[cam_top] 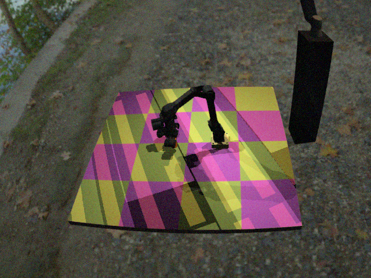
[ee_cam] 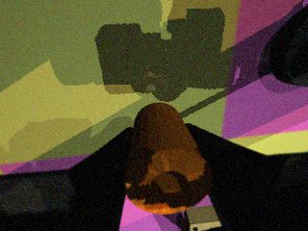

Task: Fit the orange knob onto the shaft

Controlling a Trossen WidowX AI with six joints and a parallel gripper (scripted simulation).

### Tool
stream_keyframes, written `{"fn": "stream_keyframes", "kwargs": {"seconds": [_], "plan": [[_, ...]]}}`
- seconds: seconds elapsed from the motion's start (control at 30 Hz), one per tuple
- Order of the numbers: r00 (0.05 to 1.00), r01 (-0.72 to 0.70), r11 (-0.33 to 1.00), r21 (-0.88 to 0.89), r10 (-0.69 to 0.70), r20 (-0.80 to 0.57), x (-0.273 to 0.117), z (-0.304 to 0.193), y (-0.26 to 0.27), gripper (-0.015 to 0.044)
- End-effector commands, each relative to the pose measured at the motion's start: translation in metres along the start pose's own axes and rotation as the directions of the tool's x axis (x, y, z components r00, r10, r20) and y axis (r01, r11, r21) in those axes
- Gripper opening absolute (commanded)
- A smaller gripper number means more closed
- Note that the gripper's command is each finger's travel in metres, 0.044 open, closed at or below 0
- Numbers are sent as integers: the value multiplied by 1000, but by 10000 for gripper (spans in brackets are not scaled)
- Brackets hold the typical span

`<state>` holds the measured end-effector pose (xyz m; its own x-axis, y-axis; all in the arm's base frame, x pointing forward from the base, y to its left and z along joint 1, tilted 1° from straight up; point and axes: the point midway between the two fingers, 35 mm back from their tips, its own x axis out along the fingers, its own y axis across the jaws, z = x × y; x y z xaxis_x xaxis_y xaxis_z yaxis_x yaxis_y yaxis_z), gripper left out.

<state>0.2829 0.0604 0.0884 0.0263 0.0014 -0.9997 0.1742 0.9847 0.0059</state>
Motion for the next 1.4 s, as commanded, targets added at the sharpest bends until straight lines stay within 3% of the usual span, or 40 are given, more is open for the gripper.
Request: {"fn": "stream_keyframes", "kwargs": {"seconds": [0.0,0.33,1.37], "plan": [[1000,-6,1000,-3,6,10,-26,0,0,0],[1000,-6,1000,-3,6,9,-74,-8,-3,0],[1000,-3,1000,15,2,23,-52,31,-70,0]]}}
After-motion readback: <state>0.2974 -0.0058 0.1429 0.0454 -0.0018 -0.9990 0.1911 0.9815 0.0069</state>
